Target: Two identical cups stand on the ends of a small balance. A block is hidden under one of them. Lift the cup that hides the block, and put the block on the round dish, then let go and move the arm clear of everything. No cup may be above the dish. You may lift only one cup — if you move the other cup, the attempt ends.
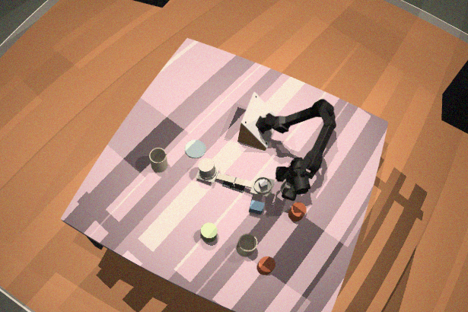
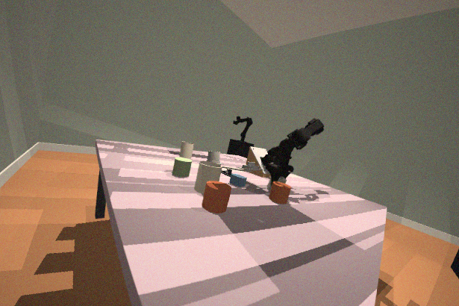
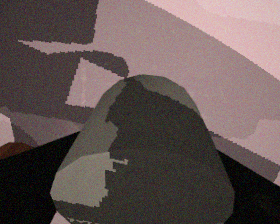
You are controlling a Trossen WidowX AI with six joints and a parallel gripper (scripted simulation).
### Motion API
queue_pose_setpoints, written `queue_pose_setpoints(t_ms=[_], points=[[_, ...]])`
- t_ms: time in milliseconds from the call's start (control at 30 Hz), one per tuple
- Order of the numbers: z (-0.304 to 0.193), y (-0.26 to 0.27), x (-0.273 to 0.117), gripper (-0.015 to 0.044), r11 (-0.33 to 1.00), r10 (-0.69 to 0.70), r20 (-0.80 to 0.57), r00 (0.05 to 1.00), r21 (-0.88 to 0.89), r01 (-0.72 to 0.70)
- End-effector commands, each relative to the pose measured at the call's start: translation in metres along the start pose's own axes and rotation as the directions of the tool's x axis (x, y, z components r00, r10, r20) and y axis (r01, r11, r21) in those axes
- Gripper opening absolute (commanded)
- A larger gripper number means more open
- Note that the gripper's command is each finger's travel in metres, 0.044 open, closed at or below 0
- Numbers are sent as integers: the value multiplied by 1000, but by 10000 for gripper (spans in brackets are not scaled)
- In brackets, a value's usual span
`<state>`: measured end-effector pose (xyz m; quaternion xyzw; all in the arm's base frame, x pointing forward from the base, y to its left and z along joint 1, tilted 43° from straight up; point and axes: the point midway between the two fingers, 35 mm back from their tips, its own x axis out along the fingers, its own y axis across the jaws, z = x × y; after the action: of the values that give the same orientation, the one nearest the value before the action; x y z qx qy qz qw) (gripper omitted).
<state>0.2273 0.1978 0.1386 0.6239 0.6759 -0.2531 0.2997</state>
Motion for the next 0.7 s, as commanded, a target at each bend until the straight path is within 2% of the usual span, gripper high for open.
queue_pose_setpoints(t_ms=[0,500,533,600,667], points=[[0,0,0,26,1000,0,0,1000,0,0],[0,0,-3,420,1000,0,1,1000,0,0],[1,1,-12,440,1000,-1,3,1000,2,1],[2,0,-41,440,1000,-2,7,1000,6,2],[2,-1,-53,440,1000,-3,7,1000,9,3]])
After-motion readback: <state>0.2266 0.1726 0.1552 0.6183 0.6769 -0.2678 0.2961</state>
